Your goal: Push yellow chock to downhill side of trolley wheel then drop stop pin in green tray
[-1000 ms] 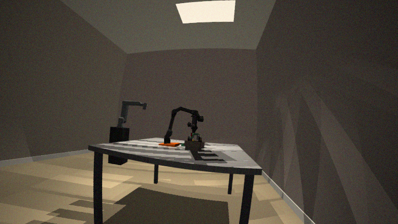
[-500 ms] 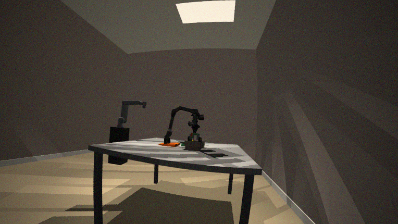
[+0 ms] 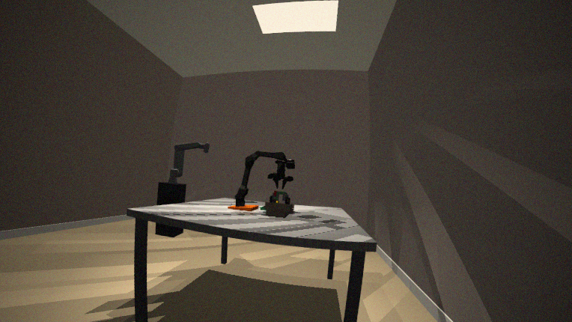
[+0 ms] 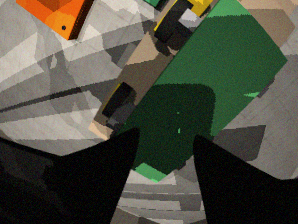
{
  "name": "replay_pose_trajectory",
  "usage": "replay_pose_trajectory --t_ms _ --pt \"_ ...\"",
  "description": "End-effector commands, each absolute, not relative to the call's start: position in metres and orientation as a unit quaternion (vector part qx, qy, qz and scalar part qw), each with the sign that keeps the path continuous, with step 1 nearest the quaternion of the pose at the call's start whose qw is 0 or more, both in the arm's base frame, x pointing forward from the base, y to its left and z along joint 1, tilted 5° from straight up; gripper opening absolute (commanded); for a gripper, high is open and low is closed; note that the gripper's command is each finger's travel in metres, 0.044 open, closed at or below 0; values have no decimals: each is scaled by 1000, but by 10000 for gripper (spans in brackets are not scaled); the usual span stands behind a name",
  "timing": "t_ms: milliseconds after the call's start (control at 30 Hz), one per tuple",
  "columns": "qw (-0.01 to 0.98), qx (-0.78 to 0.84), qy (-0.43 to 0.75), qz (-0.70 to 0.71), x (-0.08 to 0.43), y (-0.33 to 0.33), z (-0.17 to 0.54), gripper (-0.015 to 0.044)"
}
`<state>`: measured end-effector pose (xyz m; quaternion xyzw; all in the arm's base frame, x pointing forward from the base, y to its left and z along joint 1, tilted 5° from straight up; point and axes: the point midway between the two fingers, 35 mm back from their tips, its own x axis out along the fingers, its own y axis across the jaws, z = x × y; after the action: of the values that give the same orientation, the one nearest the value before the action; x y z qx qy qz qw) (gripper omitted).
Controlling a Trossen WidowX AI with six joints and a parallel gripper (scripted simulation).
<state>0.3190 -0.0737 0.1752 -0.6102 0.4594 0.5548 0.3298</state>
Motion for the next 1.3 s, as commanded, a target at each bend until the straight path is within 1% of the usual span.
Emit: replay_pose_trajectory --t_ms 0,133,233,1267 --pt "380 -572 531 496 313 -108 181 190" --pt "426 -522 599 432 301 -143 187 190" --pt "442 -503 622 406 295 -156 189 190" --pt "442 -503 622 406 292 -164 160 190"
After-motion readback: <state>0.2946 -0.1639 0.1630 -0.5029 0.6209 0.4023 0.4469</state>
